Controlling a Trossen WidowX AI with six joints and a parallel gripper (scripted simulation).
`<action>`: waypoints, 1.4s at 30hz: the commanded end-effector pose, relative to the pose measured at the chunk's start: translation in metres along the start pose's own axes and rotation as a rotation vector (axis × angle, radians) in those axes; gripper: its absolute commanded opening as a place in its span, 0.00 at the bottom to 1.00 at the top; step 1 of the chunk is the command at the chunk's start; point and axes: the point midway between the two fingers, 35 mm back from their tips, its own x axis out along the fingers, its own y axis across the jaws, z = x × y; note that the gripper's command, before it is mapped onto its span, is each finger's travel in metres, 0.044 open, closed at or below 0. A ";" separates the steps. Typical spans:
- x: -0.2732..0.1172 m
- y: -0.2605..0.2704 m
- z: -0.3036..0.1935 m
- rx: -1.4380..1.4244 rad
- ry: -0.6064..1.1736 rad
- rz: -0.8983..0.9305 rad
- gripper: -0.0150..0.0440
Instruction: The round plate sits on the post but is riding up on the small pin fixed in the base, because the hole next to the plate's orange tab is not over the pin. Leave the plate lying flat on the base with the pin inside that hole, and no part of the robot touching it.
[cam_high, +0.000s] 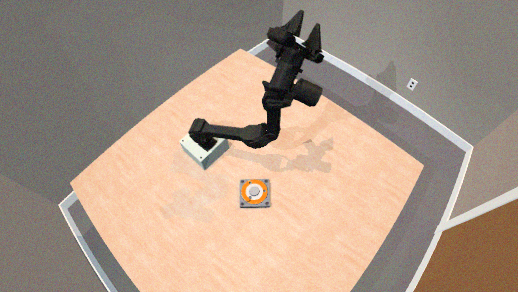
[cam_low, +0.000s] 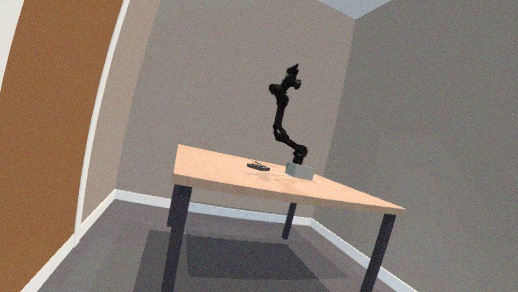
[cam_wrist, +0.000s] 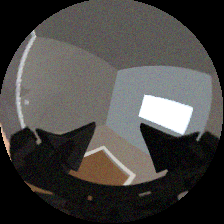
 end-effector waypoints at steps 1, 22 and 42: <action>0.002 -0.003 0.003 -0.010 -0.003 -0.008 0.89; -0.028 -0.244 0.281 -0.611 -0.262 -0.975 0.25; -0.323 -0.388 0.278 -0.544 0.451 -1.994 0.25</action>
